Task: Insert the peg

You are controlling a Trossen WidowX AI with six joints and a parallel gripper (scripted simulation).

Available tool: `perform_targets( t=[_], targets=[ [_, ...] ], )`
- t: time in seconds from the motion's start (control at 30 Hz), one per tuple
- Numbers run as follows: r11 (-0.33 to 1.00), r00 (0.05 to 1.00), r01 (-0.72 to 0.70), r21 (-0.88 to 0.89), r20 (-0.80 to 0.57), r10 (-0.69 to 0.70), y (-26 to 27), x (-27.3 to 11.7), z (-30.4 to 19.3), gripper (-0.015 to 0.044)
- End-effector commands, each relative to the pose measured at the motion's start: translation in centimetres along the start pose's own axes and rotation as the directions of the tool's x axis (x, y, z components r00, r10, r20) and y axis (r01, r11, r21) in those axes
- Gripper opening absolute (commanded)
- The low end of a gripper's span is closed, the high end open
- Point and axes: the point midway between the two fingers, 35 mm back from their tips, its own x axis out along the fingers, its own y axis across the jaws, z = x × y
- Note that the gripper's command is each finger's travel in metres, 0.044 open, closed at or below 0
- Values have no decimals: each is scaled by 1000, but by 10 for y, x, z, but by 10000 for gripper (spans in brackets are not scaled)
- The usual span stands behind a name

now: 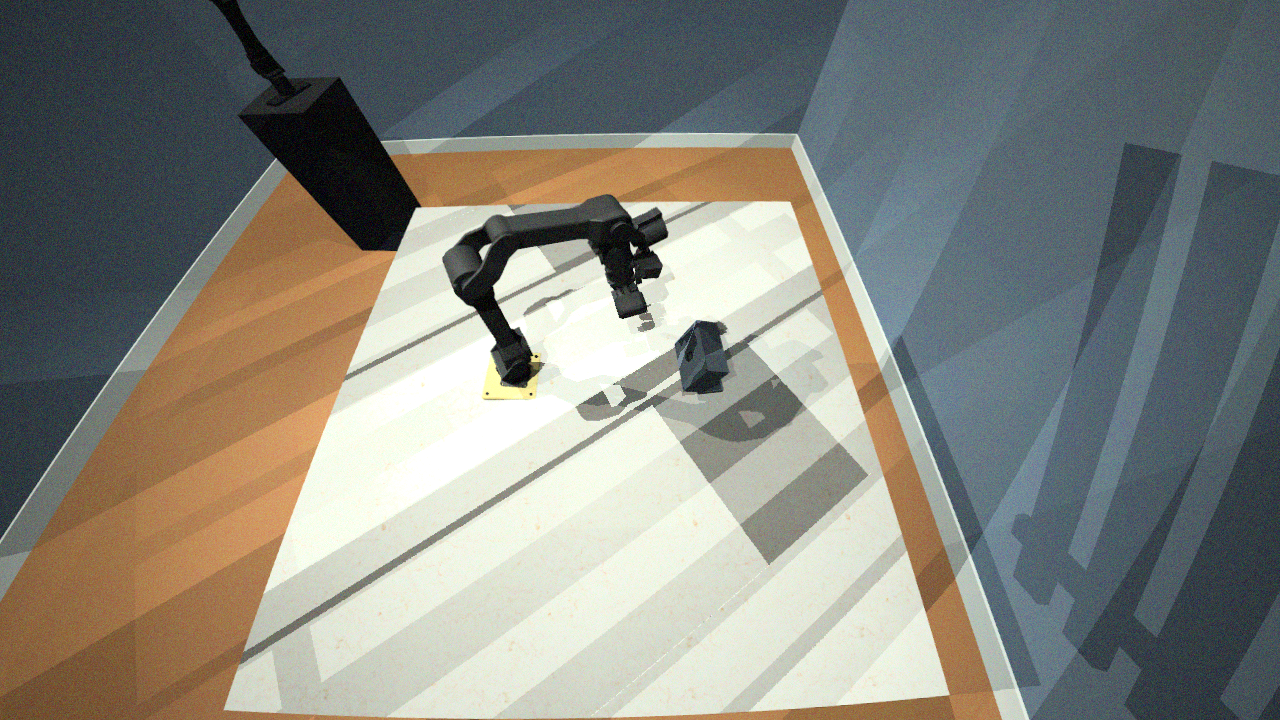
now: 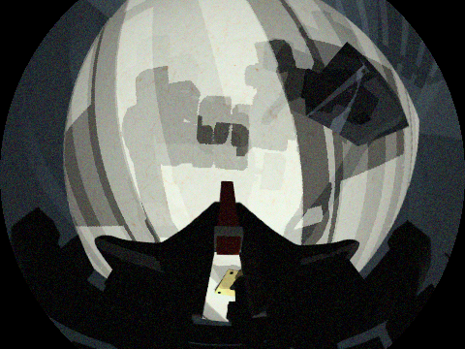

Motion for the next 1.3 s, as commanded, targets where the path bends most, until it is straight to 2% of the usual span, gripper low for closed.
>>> perform_targets(
  t=[0.0,1.27],
  targets=[
    [1000,1000,-9,3,17,9,-2,0,0,0],
    [997,978,-60,57,201,47,-30,4,4,0]
  ],
)
